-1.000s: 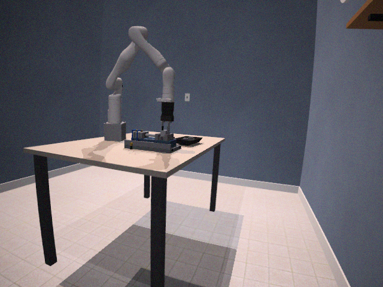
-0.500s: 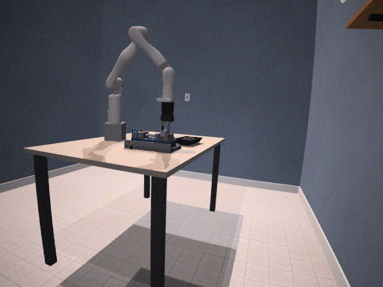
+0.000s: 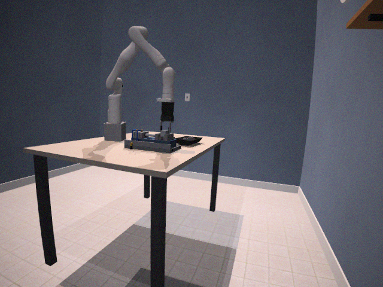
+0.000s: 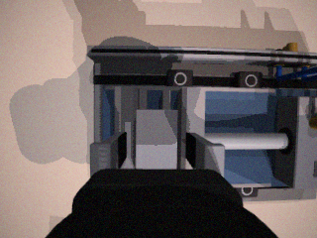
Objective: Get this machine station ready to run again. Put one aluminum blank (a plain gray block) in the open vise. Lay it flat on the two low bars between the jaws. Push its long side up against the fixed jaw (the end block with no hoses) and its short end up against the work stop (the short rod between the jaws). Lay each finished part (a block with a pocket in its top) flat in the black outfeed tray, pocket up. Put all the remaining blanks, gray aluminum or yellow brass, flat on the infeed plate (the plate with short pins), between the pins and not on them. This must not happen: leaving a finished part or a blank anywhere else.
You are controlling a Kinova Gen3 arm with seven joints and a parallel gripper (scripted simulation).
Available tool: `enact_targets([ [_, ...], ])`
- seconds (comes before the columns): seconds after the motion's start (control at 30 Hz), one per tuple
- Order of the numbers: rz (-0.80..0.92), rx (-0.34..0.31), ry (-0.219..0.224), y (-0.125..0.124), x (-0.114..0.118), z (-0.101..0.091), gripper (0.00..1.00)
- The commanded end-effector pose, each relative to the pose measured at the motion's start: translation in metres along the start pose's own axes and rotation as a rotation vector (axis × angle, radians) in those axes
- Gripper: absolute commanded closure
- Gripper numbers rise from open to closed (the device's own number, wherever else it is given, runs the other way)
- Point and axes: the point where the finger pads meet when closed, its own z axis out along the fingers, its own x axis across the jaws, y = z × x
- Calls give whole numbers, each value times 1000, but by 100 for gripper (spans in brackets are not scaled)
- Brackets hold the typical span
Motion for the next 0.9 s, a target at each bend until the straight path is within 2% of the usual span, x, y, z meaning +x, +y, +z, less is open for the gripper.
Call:
enact_targets([
  [0.0,0,1,-2,0,-1,-1,0],
  [0.87,0,1,-2,0,-1,-4,0],
])
